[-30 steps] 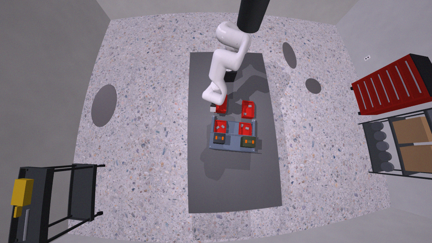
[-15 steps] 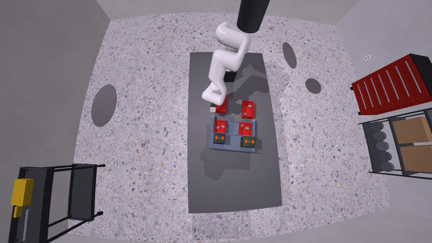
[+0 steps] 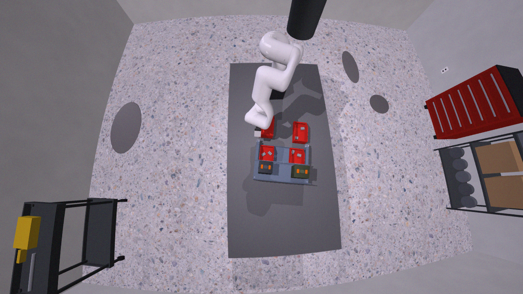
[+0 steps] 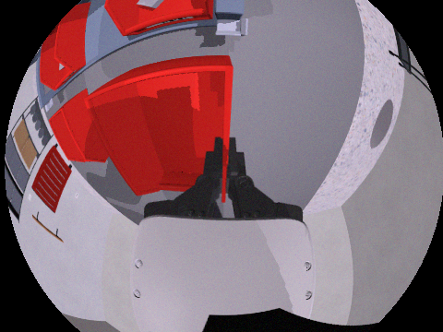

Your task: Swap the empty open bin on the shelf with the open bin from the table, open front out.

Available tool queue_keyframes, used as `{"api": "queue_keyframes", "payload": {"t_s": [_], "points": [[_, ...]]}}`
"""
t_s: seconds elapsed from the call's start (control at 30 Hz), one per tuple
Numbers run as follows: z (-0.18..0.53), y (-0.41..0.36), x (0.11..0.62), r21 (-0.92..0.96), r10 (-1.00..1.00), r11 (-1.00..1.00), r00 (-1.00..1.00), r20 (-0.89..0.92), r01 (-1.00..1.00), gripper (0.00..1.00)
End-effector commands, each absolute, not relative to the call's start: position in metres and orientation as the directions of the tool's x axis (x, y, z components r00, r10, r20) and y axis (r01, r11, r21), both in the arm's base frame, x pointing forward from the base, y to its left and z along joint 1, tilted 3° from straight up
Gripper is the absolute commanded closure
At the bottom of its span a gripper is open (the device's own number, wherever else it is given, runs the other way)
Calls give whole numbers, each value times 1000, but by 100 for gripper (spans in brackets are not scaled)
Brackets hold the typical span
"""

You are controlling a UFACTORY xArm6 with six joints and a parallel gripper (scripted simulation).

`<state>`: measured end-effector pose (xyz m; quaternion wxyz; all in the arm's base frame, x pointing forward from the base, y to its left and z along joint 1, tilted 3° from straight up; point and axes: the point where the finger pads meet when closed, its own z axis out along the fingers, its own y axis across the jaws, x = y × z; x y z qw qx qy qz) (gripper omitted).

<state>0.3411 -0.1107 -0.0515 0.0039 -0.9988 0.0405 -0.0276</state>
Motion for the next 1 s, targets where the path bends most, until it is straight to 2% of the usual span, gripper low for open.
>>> {"api": "queue_keyframes", "payload": {"t_s": [0.0, 0.97], "points": [[-67, -111, 343, -10, -81, -997, 995, 57, -81, 100], [-97, -112, 345, -10, -81, -997, 995, 57, -81, 100]]}}
